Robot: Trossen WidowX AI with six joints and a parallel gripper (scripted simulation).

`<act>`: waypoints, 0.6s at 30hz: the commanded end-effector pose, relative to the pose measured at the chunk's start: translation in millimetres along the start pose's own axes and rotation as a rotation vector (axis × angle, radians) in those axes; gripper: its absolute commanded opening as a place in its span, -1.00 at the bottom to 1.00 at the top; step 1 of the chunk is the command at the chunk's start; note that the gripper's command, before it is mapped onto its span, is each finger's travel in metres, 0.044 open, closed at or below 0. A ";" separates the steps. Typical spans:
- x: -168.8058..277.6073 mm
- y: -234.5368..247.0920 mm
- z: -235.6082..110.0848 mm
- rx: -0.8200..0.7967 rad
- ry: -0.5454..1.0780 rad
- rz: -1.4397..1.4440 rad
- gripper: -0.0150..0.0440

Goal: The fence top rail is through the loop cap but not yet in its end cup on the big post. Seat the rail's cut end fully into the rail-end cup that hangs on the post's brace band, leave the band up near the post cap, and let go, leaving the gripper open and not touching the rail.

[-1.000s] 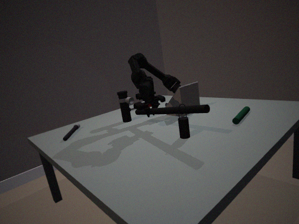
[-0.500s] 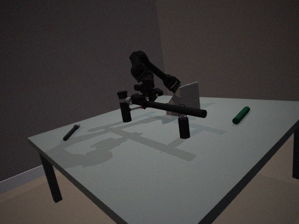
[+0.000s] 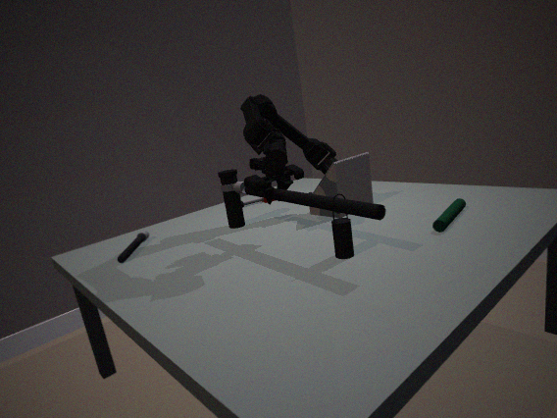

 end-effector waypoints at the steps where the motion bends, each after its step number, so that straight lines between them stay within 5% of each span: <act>1: -0.4 0.4 -1.6 -0.003 0.001 -0.001 -0.49; 18: -6.2 5.6 -8.2 -0.003 0.001 -0.001 -0.49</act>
Point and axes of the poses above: the point midway between the two fingers, 35 mm back from their tips, its own z axis out along the fingers, its own y axis across the jaws, x = y × z, the point moved 9 cm from there along -z, back along the fingers, and after that the axes turned 6 degrees about z, right-handed, at the moved point
